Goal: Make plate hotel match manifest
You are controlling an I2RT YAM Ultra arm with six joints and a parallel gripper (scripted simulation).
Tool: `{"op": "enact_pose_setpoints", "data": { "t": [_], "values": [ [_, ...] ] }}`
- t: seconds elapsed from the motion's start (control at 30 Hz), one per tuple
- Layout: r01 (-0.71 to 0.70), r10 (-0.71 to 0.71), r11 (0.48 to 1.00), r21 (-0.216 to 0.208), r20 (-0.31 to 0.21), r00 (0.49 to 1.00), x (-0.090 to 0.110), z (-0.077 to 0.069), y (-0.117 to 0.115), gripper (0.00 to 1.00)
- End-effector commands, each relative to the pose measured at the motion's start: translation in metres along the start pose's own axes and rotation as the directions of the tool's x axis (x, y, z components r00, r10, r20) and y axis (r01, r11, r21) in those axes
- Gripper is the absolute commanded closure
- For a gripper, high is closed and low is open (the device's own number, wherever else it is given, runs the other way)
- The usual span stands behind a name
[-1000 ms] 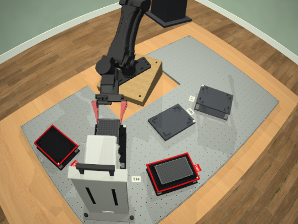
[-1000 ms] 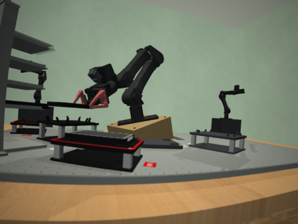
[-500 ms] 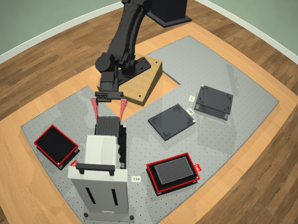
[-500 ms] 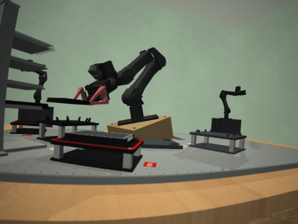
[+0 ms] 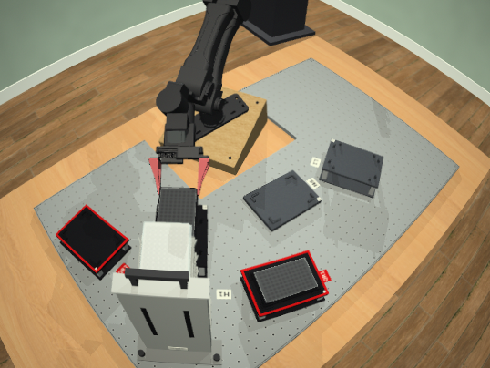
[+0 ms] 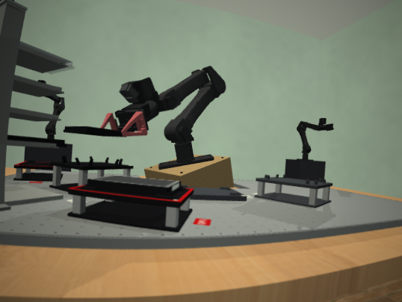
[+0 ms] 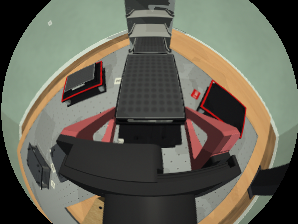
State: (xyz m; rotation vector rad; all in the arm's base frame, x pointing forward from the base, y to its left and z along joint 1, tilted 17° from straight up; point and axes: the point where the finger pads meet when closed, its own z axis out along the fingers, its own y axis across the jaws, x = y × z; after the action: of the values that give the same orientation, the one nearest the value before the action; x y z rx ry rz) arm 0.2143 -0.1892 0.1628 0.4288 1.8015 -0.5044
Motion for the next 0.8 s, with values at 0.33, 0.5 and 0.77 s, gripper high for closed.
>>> {"op": "enact_pose_setpoints", "data": {
  "t": [0.33, 0.5, 0.77],
  "values": [
    [0.002, -0.002, 1.0, 0.0, 0.007, 1.0, -0.015, -0.007, 0.0, 0.14],
    [0.002, -0.002, 1.0, 0.0, 0.007, 1.0, -0.02, -0.01, 0.0, 0.14],
    [0.002, -0.002, 1.0, 0.0, 0.007, 1.0, -0.025, -0.013, 0.0, 0.14]
  ]
}}
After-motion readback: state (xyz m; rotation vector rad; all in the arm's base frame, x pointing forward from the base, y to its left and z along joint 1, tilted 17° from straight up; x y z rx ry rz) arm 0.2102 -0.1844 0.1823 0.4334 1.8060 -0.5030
